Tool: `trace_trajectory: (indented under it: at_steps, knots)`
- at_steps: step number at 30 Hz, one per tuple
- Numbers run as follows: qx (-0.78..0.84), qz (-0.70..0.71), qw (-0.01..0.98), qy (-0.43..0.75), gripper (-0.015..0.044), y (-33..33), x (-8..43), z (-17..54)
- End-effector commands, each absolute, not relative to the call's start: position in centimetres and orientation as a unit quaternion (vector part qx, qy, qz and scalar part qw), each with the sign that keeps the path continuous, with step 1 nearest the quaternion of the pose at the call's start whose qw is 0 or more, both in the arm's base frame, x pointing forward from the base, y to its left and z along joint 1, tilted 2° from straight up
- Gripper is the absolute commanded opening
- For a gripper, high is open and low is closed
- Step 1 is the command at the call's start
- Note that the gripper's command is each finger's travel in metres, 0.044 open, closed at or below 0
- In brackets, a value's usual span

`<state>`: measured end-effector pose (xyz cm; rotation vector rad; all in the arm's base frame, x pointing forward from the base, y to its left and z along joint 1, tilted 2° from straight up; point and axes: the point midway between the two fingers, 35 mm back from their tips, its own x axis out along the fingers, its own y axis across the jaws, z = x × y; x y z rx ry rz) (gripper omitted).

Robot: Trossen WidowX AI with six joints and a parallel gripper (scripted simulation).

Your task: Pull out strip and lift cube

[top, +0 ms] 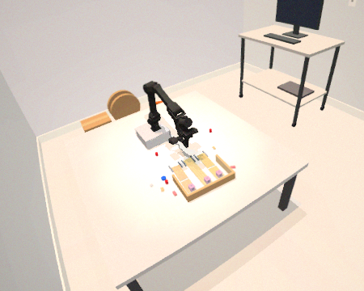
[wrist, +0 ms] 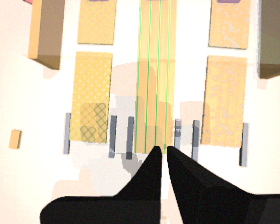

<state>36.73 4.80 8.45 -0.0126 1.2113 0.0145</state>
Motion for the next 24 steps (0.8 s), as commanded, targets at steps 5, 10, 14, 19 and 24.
trace_trajectory:
  at_steps: [5,10,14,19,24]
  knots:
    - [0.002,-0.024,0.72,0.693,0.0,5.5,37.7,3.8]
    - [0.002,-0.024,0.72,0.693,0.0,5.5,37.7,3.7]
    - [0.002,-0.024,0.72,0.693,0.0,5.4,37.7,3.1]
    - [0.002,-0.024,0.72,0.693,0.0,5.3,37.8,2.2]
    - [0.002,-0.024,0.72,0.693,0.0,5.2,37.9,1.4]
